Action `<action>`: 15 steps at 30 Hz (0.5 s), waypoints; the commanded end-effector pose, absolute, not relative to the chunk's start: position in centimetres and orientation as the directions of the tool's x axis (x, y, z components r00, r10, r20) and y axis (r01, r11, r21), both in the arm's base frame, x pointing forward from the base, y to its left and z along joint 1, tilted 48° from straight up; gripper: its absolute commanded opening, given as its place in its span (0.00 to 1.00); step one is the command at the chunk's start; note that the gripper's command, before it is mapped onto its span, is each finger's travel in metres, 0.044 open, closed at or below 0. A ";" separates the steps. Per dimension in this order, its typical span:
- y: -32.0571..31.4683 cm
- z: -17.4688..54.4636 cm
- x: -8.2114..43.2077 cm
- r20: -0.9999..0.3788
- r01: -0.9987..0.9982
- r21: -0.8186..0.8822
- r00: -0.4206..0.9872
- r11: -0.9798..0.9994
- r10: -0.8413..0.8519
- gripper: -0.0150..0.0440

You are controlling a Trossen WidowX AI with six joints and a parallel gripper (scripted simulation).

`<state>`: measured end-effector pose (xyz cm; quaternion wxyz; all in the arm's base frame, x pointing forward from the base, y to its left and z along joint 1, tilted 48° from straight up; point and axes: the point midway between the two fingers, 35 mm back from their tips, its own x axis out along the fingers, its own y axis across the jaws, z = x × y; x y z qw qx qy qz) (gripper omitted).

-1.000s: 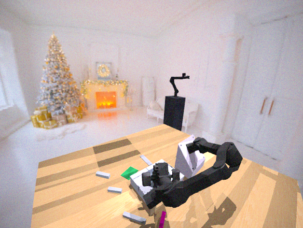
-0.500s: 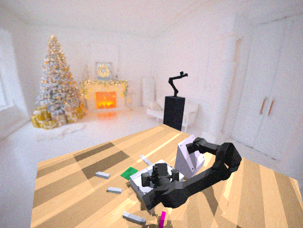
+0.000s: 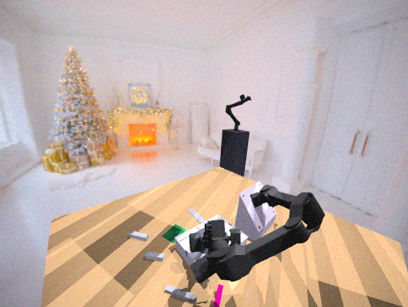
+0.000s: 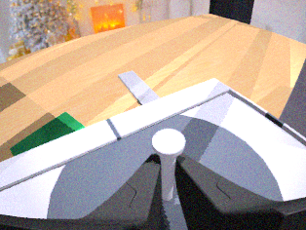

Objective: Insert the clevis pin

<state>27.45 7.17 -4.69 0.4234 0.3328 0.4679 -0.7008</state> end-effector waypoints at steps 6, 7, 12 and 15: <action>7.2 -4.7 27.8 -0.866 0.907 -0.370 -0.415 -0.200 -0.281 0.25; 7.2 -4.7 27.9 -0.866 0.907 -0.370 -0.415 -0.200 -0.281 0.25; 7.2 -4.7 27.9 -0.866 0.907 -0.370 -0.415 -0.200 -0.281 0.25; 7.3 -4.7 28.0 -0.866 0.907 -0.370 -0.415 -0.200 -0.281 0.25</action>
